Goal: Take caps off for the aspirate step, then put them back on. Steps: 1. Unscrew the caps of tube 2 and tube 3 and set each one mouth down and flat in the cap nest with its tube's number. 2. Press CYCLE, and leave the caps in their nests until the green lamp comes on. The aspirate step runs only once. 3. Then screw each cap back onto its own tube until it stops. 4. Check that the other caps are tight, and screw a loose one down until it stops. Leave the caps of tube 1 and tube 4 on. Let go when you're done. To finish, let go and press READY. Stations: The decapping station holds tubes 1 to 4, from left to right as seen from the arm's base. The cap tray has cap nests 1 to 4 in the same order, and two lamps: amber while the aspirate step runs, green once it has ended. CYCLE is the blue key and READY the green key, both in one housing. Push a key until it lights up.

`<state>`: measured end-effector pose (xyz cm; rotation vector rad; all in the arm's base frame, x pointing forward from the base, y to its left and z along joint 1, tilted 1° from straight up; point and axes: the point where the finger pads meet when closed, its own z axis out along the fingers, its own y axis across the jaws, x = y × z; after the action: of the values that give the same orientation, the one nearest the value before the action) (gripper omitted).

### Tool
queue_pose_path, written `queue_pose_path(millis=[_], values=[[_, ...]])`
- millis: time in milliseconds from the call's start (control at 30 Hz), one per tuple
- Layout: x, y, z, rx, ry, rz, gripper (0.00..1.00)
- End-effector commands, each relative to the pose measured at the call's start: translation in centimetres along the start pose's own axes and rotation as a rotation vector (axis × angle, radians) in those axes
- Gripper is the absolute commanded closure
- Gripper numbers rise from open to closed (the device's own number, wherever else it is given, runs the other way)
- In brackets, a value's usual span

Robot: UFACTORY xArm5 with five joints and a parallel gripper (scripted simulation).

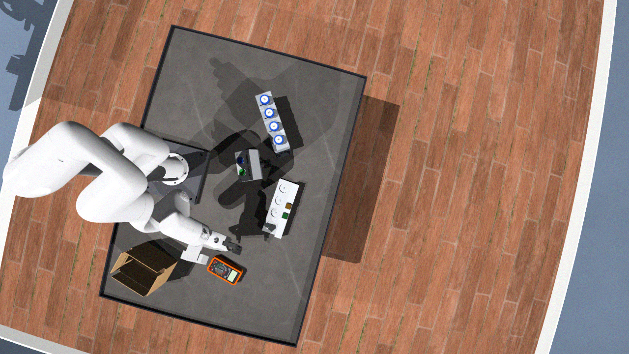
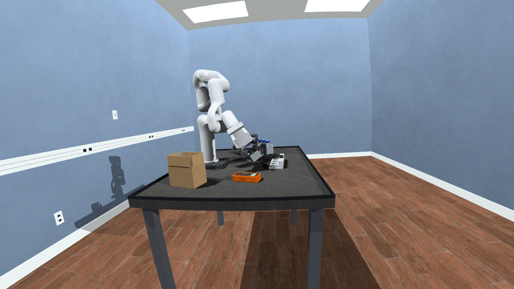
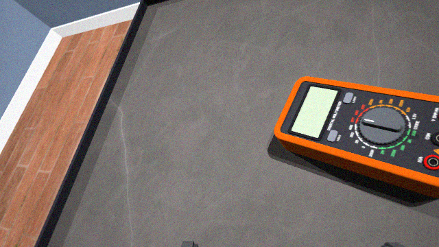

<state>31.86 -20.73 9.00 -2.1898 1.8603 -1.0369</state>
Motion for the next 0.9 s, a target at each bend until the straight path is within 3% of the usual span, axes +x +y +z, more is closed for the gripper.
queue_pose_path(millis=[0, 533, 567, 867], values=[[0.07, -0.08, -0.01, 0.002, 0.002, 0.000, 0.00], [0.07, -0.08, -0.01, 0.002, 0.002, 0.000, 0.00], [0.07, -0.08, -0.01, 0.002, 0.002, 0.000, 0.54], [0.07, -0.08, -0.01, 0.002, 0.002, 0.000, 0.54]])
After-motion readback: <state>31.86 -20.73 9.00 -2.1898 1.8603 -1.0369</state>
